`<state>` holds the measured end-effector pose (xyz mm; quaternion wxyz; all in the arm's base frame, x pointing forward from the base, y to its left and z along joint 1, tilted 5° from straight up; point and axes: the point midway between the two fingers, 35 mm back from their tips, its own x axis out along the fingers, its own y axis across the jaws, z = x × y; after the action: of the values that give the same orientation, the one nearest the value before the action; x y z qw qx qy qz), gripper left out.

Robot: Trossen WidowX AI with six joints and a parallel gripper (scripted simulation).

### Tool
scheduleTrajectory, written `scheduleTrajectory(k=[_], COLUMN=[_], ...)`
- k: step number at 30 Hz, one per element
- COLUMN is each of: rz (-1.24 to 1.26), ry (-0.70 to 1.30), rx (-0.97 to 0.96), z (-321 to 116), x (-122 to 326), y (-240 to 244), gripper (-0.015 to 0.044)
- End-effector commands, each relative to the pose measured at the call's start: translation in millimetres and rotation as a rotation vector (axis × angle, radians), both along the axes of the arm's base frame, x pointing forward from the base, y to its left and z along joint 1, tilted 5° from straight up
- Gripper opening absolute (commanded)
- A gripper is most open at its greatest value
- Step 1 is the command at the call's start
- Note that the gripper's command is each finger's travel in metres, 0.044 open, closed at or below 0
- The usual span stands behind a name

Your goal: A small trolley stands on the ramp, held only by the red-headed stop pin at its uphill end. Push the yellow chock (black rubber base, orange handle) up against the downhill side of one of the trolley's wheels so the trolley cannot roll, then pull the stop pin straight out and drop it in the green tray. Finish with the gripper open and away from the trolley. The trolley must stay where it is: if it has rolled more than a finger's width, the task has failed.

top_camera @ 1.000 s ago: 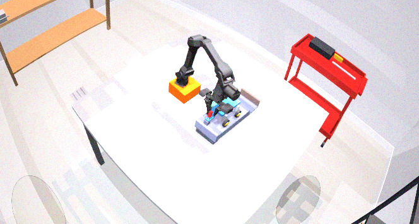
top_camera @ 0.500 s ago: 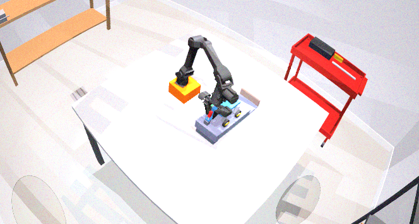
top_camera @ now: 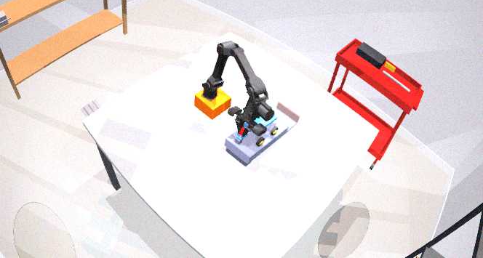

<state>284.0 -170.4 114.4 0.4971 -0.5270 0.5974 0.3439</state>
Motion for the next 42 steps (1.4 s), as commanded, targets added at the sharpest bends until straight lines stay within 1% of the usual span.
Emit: scheduleTrajectory(k=[1, 6, 7, 42], rz=[0.000, 0.000, 0.000, 0.005], ry=[0.000, 0.000, 0.000, 0.006], rx=[0.000, 0.000, 0.000, 0.005], z=[0, 0, 0, 18], x=[0, 0, 0, -4], y=[0, 0, 0, 4], gripper=[0.0058, 0.0025, 0.0000, 0.0000])
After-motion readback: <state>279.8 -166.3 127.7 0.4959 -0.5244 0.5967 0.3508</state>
